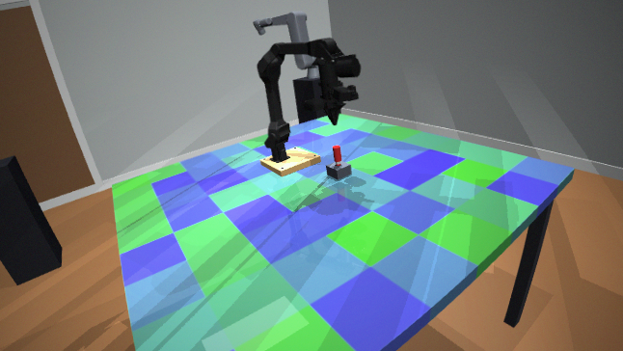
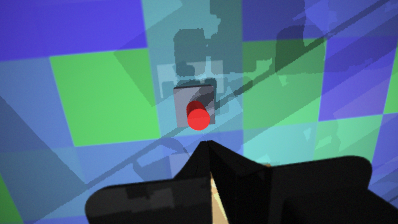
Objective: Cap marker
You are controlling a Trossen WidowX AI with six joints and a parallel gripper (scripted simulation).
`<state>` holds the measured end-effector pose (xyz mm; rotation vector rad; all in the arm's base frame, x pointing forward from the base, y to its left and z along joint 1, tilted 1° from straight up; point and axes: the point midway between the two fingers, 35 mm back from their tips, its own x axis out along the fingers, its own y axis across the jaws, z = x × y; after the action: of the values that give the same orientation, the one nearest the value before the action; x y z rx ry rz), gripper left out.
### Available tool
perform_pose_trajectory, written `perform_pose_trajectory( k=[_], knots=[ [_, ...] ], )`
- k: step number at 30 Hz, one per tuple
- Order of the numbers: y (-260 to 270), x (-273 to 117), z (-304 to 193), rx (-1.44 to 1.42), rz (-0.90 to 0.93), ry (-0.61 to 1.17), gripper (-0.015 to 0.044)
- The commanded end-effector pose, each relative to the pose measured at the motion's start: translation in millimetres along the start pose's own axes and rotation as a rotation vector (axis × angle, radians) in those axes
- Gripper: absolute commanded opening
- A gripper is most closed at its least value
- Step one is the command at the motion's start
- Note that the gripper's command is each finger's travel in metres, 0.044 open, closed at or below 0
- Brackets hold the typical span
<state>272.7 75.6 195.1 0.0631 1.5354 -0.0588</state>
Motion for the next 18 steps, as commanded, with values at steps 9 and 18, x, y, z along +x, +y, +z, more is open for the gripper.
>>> perform_pose_trajectory(
  k=[9, 18],
  knots=[
    [-0.9, -13.9, -2.6, 0.001, -0.004, 0.011, 0.0184],
    [-0.9, -13.9, -2.6, 0.001, -0.004, 0.011, 0.0420]
  ],
)
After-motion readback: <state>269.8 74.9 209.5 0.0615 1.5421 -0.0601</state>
